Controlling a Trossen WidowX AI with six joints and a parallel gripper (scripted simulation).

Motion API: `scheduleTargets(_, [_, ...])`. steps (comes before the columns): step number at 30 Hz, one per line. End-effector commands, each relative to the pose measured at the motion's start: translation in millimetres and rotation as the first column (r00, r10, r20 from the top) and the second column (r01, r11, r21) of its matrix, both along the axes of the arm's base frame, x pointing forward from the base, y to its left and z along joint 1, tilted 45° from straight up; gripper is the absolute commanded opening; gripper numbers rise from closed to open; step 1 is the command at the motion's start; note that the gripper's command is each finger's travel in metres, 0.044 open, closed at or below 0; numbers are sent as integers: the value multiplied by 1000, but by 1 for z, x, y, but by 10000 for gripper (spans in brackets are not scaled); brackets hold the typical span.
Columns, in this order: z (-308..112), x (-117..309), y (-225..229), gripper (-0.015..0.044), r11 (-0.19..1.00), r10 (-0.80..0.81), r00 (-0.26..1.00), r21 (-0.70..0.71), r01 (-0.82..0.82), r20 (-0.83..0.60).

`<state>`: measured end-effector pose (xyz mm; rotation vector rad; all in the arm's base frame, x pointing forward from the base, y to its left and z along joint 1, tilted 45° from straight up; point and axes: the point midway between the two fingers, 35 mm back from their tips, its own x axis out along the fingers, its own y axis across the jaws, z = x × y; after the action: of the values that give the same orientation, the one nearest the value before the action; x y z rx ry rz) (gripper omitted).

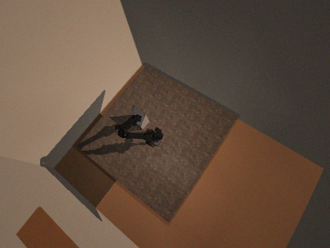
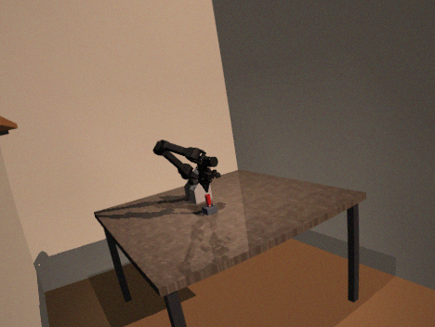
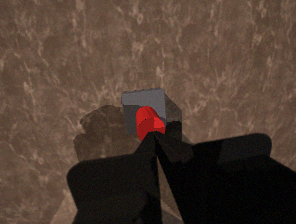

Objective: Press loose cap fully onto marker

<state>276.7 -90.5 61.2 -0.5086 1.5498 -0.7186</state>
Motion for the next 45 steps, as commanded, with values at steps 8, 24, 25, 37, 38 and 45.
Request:
scheduleTargets(8, [-11, -3, -11, 0, 1000, 2, 1000, -4, -2, -8])
scheduleTargets(24, [-14, 1, -12, 0, 1000, 9, 1000, 0, -9, 7])
scheduleTargets(25, [-9, 3, -7, 0, 1000, 9, 1000, 2, -9, 8])
scheduleTargets(37, [48, 11, 49, 79, 1000, 9, 1000, 3, -9, 5])
scheduleTargets(38, [48, 11, 49, 105, 1000, 9, 1000, 3, -9, 5])
scheduleTargets(45, [48, 11, 49, 289, 1000, 9, 1000, 3, -9, 5])
